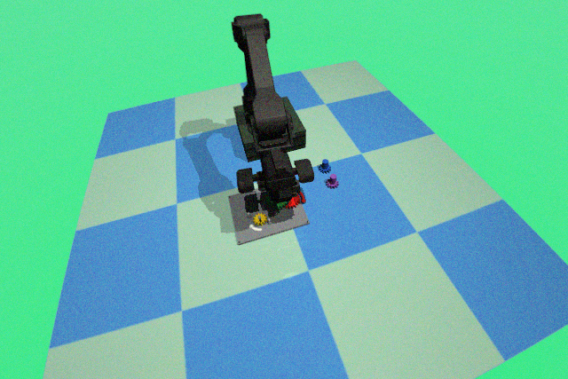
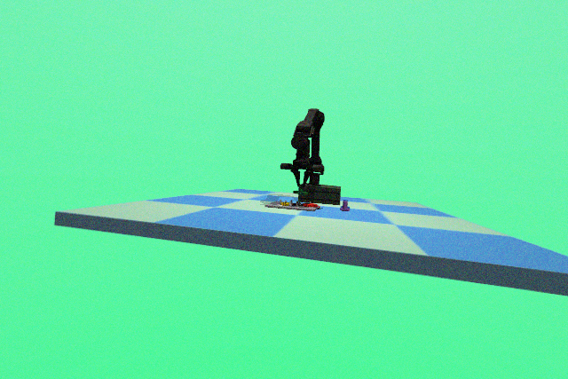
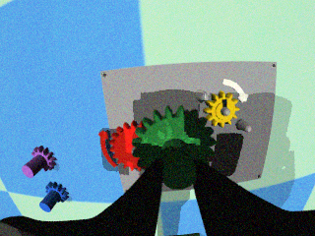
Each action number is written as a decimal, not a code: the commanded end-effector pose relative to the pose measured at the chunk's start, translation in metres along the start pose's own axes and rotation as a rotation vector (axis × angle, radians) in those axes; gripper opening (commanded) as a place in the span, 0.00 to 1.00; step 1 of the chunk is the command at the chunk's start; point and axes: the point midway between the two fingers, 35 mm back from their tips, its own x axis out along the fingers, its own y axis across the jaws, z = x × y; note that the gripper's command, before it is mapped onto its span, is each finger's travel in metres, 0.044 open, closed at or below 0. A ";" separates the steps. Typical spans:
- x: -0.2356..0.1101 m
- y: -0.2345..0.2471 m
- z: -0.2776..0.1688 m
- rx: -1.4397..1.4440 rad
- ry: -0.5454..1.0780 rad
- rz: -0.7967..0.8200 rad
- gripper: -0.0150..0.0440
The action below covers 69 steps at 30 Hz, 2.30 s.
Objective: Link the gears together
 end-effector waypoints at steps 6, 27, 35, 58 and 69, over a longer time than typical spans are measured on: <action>0.005 -0.011 0.009 -0.005 -0.009 0.005 0.25; 0.006 -0.011 0.009 -0.010 -0.009 0.005 0.25; 0.015 -0.011 0.009 -0.097 -0.009 0.004 0.25; 0.047 -0.010 0.009 0.063 -0.008 0.005 0.25; 0.048 -0.011 0.009 0.117 -0.008 0.005 0.25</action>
